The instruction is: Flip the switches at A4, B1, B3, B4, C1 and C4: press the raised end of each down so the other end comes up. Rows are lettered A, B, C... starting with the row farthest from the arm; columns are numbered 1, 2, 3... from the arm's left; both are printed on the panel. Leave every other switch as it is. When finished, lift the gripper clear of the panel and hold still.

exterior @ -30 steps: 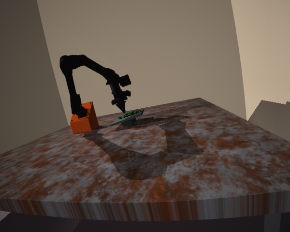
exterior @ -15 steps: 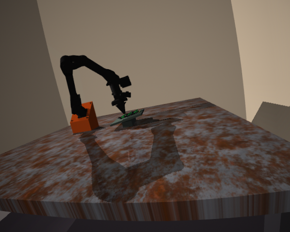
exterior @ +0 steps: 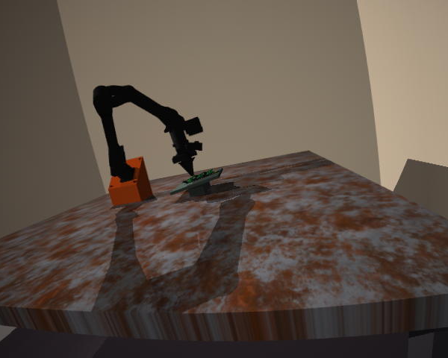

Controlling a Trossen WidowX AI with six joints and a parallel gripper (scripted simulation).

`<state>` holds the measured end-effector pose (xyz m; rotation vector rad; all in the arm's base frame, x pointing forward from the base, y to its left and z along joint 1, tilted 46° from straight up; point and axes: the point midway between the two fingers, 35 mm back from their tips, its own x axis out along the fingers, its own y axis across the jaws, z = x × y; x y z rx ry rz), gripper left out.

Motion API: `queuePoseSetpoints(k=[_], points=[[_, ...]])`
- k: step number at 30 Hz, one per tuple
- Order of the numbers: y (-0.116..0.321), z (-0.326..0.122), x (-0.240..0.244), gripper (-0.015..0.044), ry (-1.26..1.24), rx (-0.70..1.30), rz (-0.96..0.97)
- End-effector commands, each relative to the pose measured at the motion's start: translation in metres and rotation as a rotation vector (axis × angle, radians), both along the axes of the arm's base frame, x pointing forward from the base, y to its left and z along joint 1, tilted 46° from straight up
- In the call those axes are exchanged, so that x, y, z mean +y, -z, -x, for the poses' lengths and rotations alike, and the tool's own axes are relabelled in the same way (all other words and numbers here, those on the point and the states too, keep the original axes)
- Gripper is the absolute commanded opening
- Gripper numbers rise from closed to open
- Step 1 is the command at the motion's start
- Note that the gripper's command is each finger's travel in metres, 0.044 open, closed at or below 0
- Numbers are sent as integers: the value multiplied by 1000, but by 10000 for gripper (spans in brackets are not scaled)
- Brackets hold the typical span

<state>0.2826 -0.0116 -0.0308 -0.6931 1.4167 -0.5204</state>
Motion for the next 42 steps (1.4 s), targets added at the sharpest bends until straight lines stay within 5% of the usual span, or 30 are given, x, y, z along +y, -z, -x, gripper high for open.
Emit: queuePoseSetpoints(k=[1,42], points=[[0,0,-1,0,-4,1,5],[-12,1,14,0,-9,-6,-1]])
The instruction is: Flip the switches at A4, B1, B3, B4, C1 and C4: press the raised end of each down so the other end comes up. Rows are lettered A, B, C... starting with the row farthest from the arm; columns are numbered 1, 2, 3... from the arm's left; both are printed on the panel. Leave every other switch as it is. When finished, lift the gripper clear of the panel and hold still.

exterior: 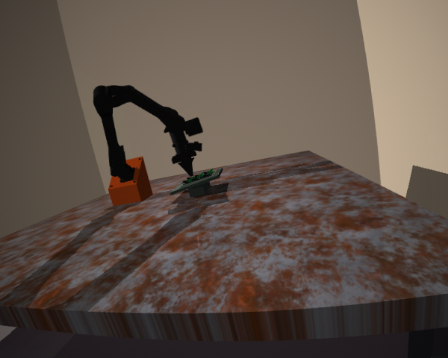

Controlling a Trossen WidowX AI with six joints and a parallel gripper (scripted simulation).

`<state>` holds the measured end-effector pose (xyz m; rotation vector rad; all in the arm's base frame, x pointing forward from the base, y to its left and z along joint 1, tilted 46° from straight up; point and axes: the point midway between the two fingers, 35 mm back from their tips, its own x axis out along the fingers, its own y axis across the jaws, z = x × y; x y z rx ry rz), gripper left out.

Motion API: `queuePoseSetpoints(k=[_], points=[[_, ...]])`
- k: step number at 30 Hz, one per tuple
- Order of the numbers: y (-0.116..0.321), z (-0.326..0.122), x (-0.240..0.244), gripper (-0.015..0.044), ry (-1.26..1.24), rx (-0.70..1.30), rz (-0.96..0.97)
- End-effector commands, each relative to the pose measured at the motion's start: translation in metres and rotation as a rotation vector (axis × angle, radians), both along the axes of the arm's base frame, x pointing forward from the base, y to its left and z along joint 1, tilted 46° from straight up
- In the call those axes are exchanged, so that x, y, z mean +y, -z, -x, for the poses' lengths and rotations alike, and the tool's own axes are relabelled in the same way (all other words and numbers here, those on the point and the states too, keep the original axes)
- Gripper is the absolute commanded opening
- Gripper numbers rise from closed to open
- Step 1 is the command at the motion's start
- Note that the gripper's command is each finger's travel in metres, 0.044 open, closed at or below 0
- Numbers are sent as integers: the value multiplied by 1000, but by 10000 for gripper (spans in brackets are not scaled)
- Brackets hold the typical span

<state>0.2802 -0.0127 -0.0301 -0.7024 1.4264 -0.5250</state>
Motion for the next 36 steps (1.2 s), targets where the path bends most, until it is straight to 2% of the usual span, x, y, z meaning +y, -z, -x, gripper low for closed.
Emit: queuePoseSetpoints(k=[1,3,7,15,36], points=[[-24,1,27,0,-17,-21,-10],[-39,5,41,0,-24,-26,-8],[-43,6,41,0,-24,-27,-8],[-90,19,-9,0,-24,-25,-4],[-58,14,-42,0,-43,-44,-4]])
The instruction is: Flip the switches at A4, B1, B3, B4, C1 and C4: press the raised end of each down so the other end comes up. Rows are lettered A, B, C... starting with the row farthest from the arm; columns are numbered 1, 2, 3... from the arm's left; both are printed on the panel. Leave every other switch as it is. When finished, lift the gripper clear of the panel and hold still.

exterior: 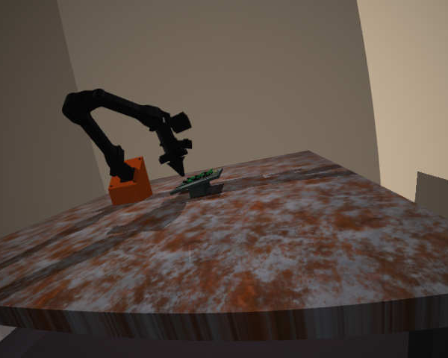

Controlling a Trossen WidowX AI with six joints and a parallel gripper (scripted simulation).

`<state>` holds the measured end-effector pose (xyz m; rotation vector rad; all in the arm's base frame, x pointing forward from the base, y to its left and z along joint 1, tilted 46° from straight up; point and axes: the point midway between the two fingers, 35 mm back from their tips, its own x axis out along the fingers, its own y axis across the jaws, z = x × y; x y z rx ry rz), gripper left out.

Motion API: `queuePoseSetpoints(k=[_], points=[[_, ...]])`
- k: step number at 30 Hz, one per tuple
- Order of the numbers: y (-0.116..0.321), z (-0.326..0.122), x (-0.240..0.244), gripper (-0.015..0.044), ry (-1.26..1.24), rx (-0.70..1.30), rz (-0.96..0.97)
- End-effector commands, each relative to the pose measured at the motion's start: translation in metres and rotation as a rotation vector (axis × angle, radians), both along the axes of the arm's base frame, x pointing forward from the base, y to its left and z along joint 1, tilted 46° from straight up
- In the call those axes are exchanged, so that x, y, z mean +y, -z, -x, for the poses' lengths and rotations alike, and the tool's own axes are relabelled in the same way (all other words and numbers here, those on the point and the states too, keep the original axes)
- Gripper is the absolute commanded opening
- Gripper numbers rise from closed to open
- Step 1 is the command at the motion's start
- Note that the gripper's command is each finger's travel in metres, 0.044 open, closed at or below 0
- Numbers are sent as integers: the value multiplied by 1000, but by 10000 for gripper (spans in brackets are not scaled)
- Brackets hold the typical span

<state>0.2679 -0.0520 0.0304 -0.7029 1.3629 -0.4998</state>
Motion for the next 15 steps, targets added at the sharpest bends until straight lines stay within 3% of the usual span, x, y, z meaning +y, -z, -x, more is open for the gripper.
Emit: queuePoseSetpoints(k=[1,15], points=[[3,1,-4,0,-2,8,7],[12,0,-12,0,-2,7,7]])
